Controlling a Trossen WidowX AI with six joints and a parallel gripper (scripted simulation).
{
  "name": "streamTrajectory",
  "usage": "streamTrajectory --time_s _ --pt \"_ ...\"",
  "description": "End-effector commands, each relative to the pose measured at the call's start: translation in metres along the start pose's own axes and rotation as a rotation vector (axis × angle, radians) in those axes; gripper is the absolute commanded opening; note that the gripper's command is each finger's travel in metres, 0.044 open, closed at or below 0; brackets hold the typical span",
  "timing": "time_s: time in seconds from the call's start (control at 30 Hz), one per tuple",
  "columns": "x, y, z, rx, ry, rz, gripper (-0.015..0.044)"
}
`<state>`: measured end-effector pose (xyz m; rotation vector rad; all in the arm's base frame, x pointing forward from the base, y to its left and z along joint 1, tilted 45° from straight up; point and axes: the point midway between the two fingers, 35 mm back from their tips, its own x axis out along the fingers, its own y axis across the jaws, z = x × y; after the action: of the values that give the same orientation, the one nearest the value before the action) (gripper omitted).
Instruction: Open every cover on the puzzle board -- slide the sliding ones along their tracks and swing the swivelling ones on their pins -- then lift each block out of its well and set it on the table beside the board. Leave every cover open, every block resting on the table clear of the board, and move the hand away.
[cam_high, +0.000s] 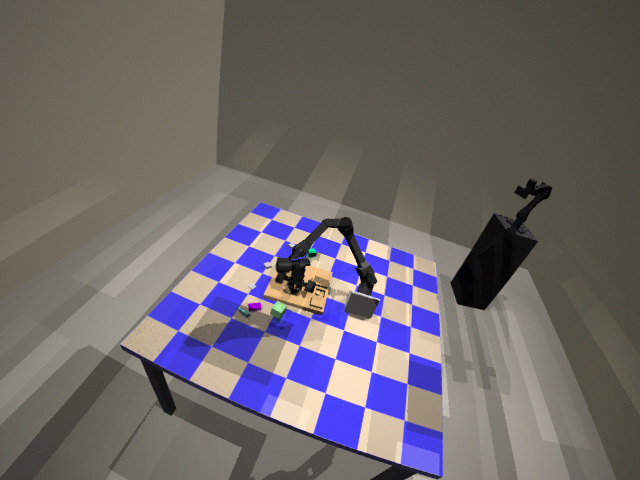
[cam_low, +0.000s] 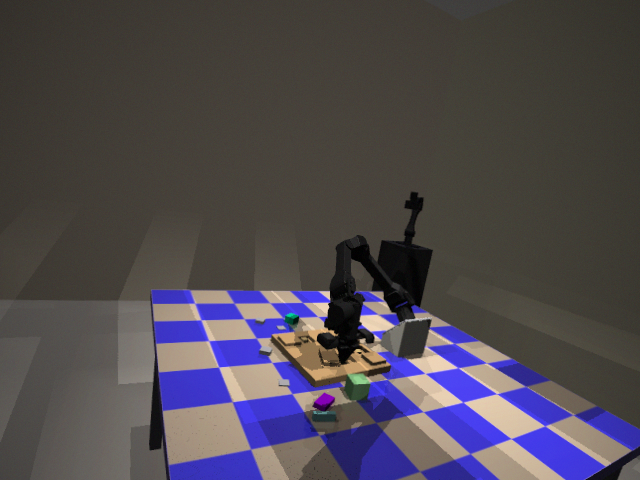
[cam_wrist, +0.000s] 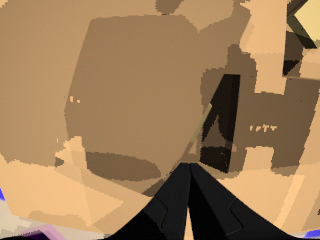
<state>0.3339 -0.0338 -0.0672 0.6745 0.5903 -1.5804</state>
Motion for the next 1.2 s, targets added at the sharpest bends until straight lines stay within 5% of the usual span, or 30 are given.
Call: streamTrajectory --time_s 0.0,1.17 --pt "0.001 0.007 -0.001 -0.007 -0.005 0.0 0.0" --pt "0.001 0.044 0.01 -0.005 -0.005 0.001 0.0"
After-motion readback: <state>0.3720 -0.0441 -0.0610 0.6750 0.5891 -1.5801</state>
